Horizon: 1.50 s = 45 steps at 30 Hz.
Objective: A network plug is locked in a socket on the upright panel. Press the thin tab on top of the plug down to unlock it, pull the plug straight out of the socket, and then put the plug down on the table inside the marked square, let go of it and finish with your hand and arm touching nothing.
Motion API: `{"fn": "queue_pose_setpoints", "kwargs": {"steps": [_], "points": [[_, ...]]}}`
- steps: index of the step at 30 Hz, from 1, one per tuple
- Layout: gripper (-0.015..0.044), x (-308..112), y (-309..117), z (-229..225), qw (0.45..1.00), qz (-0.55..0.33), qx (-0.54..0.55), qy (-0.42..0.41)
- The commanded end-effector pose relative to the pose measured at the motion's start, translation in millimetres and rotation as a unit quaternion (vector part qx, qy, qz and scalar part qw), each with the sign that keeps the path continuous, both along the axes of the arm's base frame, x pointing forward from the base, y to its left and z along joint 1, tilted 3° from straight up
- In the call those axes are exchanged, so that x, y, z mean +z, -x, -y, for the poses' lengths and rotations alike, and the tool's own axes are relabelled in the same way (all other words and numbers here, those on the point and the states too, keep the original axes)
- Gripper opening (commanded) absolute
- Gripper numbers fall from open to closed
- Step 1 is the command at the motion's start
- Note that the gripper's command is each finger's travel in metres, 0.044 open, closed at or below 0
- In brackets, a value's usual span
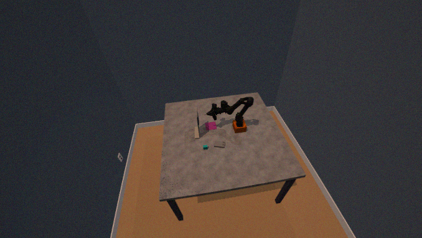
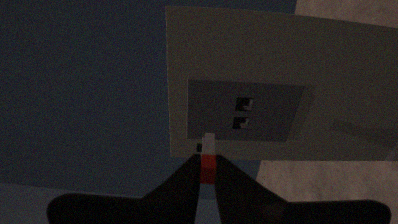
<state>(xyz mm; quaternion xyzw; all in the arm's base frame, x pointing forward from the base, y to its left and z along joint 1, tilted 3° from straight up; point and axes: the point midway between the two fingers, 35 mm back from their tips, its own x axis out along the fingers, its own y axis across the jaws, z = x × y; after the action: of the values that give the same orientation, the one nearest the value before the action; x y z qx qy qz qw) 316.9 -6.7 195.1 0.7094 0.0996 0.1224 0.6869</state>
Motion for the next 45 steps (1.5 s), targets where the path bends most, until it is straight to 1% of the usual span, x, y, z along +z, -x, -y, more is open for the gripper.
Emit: {"fn": "queue_pose_setpoints", "kwargs": {"steps": [1,9,13,21,29,37,45], "points": [[0.0000,5,3,-1,1.000,0.000,0.003,-0.001],[0.0000,16,11,-3,1.000,0.000,0.003,-0.001],[0.0000,14,9,-1,1.000,-0.009,-0.002,-0.004],[0.0000,-25,-8,19,0.991,-0.113,-0.061,-0.025],[0.0000,-68,-15,36,0.967,-0.222,-0.118,-0.031],[0.0000,-110,-10,51,0.928,-0.331,-0.170,-0.022],[0.0000,-149,6,64,0.874,-0.436,-0.213,0.003]]}}
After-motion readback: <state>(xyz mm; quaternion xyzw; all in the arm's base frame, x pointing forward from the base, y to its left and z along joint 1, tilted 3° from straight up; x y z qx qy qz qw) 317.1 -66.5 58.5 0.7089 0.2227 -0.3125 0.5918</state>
